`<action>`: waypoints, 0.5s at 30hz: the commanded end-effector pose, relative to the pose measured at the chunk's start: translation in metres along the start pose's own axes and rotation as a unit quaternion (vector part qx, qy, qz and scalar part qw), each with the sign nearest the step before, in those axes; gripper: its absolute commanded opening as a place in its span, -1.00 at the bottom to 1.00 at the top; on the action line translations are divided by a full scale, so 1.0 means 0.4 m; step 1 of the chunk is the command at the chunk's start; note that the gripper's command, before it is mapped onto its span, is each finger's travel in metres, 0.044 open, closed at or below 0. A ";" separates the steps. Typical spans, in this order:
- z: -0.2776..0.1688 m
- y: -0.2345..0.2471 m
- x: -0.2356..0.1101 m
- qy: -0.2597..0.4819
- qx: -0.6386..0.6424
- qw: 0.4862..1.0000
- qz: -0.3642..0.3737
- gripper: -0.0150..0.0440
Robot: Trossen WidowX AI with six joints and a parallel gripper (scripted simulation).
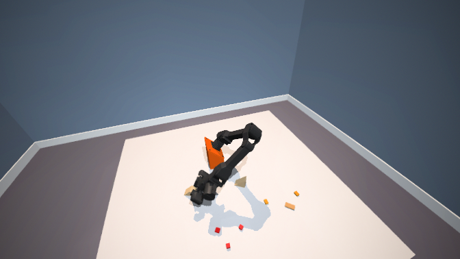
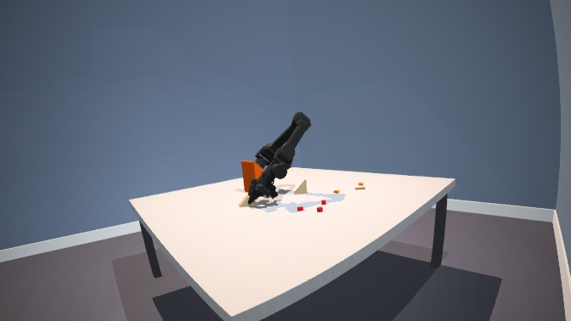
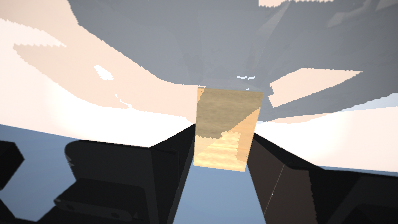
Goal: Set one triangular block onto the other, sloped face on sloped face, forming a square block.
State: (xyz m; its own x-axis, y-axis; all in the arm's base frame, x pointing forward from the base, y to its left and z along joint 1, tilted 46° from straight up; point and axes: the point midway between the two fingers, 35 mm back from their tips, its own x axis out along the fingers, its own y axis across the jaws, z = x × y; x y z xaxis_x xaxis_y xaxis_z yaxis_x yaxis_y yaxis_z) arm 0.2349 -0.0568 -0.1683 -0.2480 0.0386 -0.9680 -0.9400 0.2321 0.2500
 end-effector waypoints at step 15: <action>-0.060 -0.012 -0.062 0.001 0.000 1.000 -0.001 -0.49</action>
State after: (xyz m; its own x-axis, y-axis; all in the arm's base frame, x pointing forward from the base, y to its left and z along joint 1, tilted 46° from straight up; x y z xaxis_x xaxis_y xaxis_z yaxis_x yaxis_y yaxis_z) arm 0.2317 -0.0689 -0.1572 -0.2647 0.0493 -0.9631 -0.9343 0.2343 0.2687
